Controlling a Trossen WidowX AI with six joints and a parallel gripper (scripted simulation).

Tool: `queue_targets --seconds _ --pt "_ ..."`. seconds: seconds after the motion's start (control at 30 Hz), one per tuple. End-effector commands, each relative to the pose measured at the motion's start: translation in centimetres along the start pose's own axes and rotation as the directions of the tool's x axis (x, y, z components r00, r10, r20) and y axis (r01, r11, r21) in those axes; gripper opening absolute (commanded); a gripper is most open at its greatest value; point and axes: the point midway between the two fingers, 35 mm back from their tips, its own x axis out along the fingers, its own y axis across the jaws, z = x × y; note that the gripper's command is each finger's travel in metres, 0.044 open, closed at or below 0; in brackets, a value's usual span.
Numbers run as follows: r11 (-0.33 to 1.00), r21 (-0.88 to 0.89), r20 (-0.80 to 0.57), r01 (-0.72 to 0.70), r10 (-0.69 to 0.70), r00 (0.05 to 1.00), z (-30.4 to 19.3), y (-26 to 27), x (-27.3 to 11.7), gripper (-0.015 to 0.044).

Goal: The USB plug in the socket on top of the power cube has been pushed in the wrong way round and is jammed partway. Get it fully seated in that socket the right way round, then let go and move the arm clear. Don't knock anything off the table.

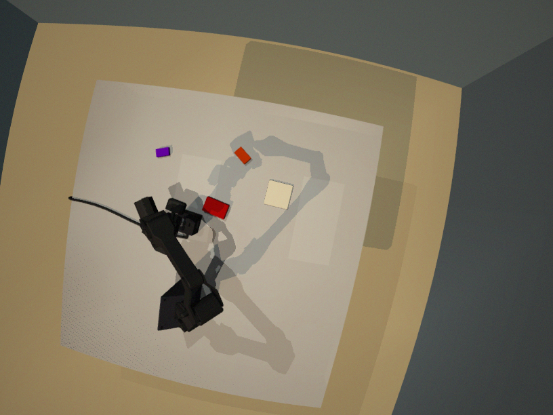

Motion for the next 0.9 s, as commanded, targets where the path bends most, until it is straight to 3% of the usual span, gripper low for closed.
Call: queue_targets --seconds 0.0,0.87 --pt "1.0 0.001 0.001 0.0 0.0 1.0 0.0 0.0 -0.02 0.0" --pt "1.0 0.0 0.001 -0.001 0.001 1.0 0.01 0.01 -0.64 0.0"
